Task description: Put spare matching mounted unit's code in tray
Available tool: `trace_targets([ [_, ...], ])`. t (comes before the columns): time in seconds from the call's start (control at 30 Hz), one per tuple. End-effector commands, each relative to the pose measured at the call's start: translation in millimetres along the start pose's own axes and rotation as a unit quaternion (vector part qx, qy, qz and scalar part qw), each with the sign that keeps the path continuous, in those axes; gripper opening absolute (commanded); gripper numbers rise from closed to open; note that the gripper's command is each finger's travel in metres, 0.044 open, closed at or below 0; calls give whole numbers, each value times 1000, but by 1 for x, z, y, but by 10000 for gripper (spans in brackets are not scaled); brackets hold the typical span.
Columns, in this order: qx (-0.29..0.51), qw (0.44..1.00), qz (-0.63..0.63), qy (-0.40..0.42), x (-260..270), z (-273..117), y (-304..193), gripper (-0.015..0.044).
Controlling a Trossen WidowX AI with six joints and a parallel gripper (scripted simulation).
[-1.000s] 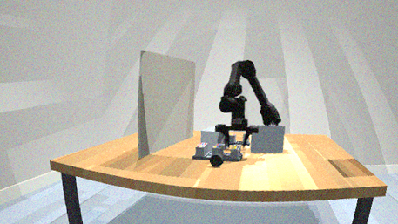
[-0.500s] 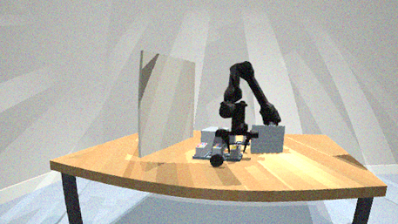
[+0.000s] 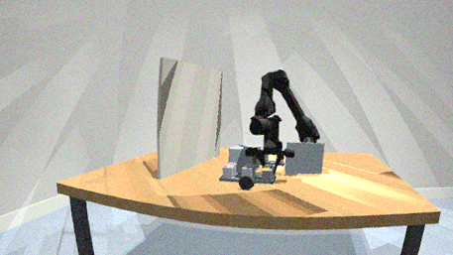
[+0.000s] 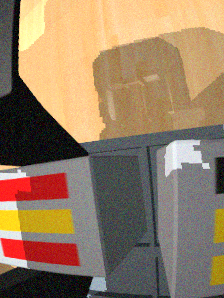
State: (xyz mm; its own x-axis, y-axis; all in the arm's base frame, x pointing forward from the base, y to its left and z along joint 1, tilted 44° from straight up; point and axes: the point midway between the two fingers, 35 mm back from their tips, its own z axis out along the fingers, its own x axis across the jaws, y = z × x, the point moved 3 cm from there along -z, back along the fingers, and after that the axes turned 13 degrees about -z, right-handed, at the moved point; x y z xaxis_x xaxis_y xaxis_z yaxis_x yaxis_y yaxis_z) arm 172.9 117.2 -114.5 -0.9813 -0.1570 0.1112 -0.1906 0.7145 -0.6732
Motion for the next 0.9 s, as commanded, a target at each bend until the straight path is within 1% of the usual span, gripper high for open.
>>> trace_targets([
  [0.0,0,1000,0,0,0,0,0,103],
  [0.03,0,1000,0,0,0,0,0,96],
  [0.13,0,1000,0,0,0,0,0,17],
  [0.17,0,1000,0,0,0,0,0,0],
  [0.47,0,1000,0,0,-1,-5,1,0],
  [0.77,0,1000,-2,-1,0,-74,1,0],
  [0.87,0,1000,-2,-1,0,-80,0,0],
])
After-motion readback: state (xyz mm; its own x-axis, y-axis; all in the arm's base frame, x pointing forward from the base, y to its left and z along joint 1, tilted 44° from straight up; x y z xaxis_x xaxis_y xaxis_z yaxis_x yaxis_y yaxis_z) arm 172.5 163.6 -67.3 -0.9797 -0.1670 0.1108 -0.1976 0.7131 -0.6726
